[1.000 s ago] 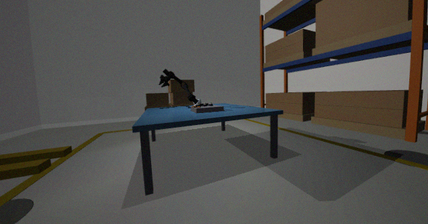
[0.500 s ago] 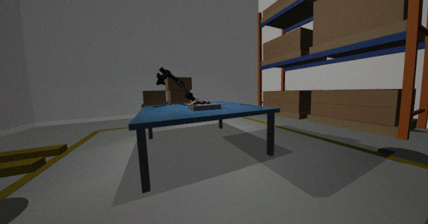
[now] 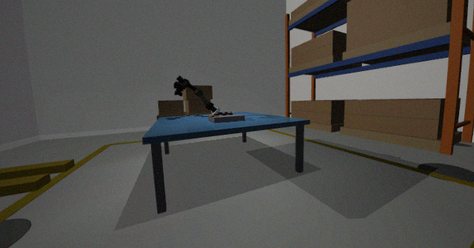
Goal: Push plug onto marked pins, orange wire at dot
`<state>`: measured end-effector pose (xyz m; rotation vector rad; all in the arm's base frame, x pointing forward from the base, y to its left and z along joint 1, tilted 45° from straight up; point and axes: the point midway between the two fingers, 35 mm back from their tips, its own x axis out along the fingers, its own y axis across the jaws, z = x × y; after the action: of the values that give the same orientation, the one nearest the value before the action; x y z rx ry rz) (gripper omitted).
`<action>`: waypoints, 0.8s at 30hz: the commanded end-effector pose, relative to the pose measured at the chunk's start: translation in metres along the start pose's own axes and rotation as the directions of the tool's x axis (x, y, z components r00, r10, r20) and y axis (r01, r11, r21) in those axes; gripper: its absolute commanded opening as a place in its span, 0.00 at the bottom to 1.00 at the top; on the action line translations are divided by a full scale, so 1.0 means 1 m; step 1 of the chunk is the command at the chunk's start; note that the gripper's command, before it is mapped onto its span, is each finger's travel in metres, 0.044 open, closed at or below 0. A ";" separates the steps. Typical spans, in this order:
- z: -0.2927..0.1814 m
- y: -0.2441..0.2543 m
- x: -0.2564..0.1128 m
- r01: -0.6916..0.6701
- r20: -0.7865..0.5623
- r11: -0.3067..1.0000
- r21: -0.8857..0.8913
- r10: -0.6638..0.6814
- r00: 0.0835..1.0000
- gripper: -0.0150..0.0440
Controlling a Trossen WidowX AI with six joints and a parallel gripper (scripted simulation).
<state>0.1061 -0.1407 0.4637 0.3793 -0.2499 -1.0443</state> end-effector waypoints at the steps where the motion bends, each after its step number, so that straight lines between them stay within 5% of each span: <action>1: -0.015 0.018 0.008 -0.074 -0.030 0.997 -0.027 0.073 0.997 0.45; 24: -0.106 0.103 0.025 -0.471 -0.180 0.872 -0.134 0.446 0.877 0.45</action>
<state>0.2267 -0.1045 0.4184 0.2400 -0.1197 -0.6162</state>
